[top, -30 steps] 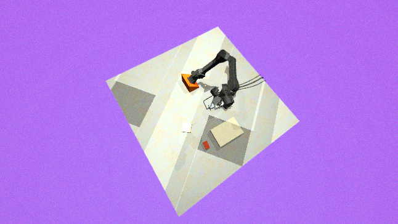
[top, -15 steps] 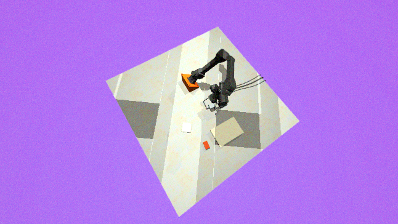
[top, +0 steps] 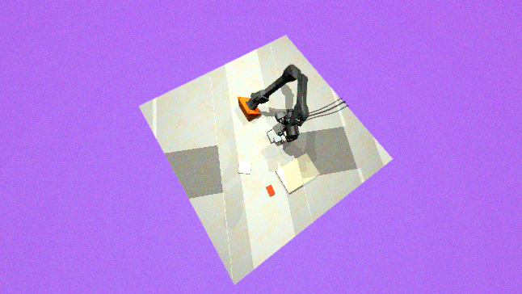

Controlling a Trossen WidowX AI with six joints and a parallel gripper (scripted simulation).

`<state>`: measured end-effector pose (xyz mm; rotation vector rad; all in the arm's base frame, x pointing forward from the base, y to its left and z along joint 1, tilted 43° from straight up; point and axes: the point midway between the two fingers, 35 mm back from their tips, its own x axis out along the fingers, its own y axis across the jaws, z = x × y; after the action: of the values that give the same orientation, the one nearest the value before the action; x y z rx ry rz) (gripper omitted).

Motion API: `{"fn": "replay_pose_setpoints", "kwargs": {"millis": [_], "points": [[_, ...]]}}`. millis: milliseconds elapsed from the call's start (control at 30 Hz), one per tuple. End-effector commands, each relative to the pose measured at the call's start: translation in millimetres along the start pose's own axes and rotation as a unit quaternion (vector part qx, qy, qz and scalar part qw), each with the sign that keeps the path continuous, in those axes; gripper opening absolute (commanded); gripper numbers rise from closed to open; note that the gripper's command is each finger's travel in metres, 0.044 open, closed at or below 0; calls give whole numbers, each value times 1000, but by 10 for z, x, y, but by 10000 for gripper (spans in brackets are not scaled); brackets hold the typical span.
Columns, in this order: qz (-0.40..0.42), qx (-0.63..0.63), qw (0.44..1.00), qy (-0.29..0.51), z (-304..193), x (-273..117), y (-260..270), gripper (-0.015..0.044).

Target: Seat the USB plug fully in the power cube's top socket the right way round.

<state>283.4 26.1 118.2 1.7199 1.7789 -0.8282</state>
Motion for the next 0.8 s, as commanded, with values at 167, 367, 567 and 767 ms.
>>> {"fn": "replay_pose_setpoints", "kwargs": {"millis": [167, 367, 567, 767], "points": [[1, 1, 1000, 1, -3, 92, 0, 440], [1, 1, 1000, 1, -4, 151, 0, 440], [0, 0, 1000, 0, -3, 149, -1, 387], [0, 0, 1000, 0, -3, 149, -1, 230]]}}
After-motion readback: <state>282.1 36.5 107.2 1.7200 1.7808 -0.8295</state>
